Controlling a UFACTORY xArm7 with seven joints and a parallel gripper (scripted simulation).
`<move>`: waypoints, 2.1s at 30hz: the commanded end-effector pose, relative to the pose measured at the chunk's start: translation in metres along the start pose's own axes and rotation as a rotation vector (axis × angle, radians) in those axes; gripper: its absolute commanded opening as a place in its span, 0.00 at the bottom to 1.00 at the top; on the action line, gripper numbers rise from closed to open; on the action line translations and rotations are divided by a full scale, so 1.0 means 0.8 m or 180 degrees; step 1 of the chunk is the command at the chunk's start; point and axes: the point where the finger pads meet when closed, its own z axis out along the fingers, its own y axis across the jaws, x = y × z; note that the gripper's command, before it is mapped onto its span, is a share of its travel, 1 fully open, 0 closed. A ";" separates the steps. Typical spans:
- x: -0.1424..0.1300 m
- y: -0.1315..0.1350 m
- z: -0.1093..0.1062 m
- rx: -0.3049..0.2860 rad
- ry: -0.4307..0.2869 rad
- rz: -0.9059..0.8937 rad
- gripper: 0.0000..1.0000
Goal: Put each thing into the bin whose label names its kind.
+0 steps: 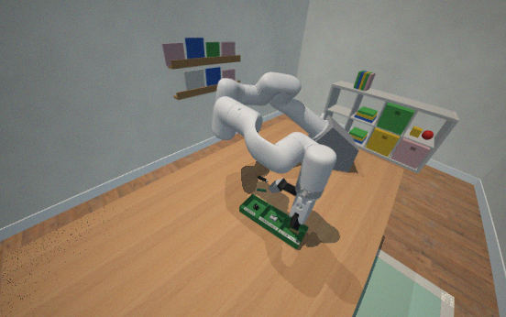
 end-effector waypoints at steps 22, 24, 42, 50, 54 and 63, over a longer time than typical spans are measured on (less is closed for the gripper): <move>0.000 0.000 -0.097 0.0004 -0.0005 0.0000 1.00; 0.000 0.000 -0.107 0.0004 -0.0005 0.0000 1.00; 0.000 0.000 -0.181 0.0003 -0.0005 0.0000 1.00; 0.000 0.000 -0.181 0.0003 -0.0005 0.0000 1.00; 0.000 0.000 -0.181 0.0003 -0.0005 0.0000 1.00; 0.000 0.000 -0.181 0.0003 -0.0005 0.0000 1.00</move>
